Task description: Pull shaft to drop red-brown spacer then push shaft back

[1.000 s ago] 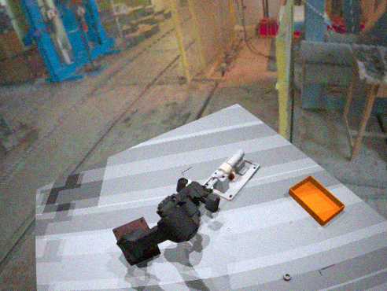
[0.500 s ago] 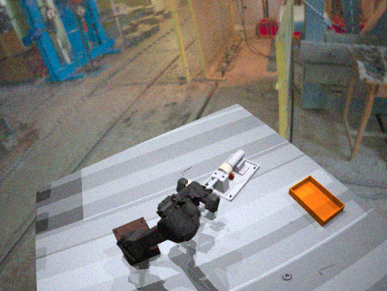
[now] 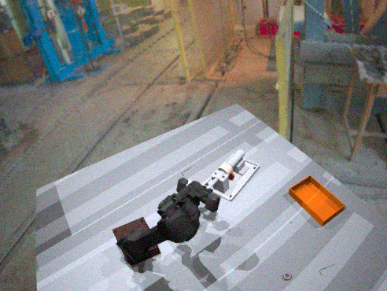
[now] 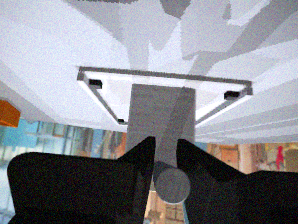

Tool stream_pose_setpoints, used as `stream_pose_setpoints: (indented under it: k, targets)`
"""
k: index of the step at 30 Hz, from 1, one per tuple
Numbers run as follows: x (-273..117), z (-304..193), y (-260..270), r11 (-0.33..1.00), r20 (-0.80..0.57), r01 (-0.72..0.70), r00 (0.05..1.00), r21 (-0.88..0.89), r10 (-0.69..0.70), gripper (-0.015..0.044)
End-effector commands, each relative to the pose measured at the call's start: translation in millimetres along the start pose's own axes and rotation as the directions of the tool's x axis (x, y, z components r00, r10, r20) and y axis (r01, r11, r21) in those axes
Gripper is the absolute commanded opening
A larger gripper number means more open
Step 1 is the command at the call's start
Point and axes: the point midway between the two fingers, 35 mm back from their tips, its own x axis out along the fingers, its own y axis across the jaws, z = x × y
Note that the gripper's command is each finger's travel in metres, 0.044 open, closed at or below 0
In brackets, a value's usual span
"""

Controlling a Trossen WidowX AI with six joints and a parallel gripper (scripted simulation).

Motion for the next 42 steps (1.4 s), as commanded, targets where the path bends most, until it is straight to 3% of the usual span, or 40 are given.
stream_pose_setpoints:
  k: [1, 42]
  targets:
    - [2.7, -3.6, 0.7, 1.000, -0.006, 0.000, 1.000, -0.001, 0.000, 0.0000]
    - [15.4, -11.5, 1.3, 1.000, -0.006, -0.001, 1.000, -0.001, 0.001, 0.0000]
